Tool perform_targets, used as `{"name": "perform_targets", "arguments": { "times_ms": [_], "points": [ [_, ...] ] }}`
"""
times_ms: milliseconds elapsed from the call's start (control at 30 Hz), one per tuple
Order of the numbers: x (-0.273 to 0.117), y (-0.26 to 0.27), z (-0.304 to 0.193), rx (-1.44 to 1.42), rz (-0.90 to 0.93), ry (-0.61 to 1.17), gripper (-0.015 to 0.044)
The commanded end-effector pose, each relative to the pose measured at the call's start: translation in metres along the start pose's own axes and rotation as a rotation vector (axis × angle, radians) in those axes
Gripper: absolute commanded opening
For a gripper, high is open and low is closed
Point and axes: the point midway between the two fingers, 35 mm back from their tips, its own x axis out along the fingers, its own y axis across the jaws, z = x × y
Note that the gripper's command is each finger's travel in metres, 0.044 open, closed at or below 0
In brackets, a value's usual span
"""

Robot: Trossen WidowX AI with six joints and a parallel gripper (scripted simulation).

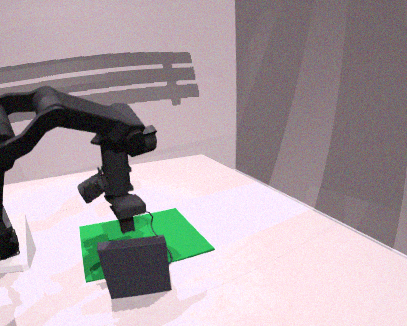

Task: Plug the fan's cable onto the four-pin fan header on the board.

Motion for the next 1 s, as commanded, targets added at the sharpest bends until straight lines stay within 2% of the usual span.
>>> {"name": "perform_targets", "arguments": {
  "times_ms": [0,733,967],
  "points": [
    [0.0,0.001,0.0,-0.005,0.004,0.003,0.0],
    [-0.002,0.001,0.008,-0.006,0.004,0.003,0.0],
    [0.02,0.001,0.008,-0.005,0.005,0.003,0.0]
  ]
}}
